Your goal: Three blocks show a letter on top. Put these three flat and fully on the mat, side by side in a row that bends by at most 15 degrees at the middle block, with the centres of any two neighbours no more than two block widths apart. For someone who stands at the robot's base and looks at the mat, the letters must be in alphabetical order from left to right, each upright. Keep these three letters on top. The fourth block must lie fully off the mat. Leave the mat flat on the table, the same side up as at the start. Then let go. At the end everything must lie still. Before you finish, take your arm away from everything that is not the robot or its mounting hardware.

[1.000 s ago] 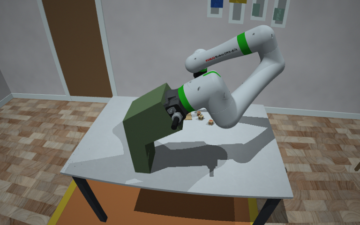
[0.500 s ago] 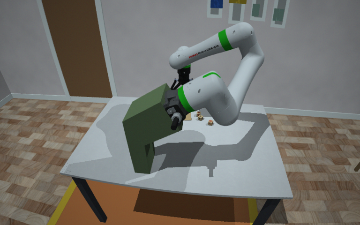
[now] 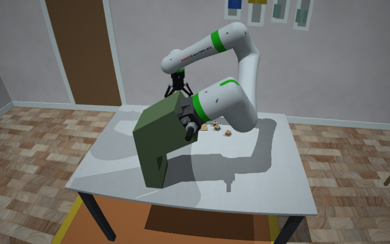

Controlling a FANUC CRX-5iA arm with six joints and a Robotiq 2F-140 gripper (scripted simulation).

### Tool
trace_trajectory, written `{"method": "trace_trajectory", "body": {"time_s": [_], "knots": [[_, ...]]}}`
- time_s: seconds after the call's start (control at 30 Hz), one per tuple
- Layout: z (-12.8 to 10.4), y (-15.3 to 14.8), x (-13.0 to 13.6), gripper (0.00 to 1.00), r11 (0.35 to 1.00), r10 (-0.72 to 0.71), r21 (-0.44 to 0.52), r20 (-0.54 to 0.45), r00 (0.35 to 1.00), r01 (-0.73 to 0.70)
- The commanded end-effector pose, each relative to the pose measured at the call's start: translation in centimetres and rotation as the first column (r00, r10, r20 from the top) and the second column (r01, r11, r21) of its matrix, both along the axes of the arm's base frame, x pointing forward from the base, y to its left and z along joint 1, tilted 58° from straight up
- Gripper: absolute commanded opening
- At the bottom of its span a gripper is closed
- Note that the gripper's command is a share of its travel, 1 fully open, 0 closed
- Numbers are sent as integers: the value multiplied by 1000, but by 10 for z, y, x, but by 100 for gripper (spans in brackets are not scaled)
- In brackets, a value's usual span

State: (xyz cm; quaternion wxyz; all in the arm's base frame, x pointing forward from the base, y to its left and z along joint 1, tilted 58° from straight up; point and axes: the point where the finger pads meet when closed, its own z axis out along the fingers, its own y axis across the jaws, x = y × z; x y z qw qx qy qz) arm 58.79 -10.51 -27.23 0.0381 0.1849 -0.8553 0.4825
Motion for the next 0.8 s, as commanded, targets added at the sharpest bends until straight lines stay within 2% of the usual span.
{"method": "trace_trajectory", "body": {"time_s": [0.0, 0.1, 0.13, 0.77], "knots": [[-36, 19, 1, 100, 1000, 14, -13, -43, 999, -14], [-36, 19, 1, 100, 1000, 14, -13, -43, 999, -15], [-36, 19, 1, 40, 1000, 14, -13, -43, 999, -15], [-36, 19, 1, 40, 1000, 14, -13, -43, 999, -15]]}}
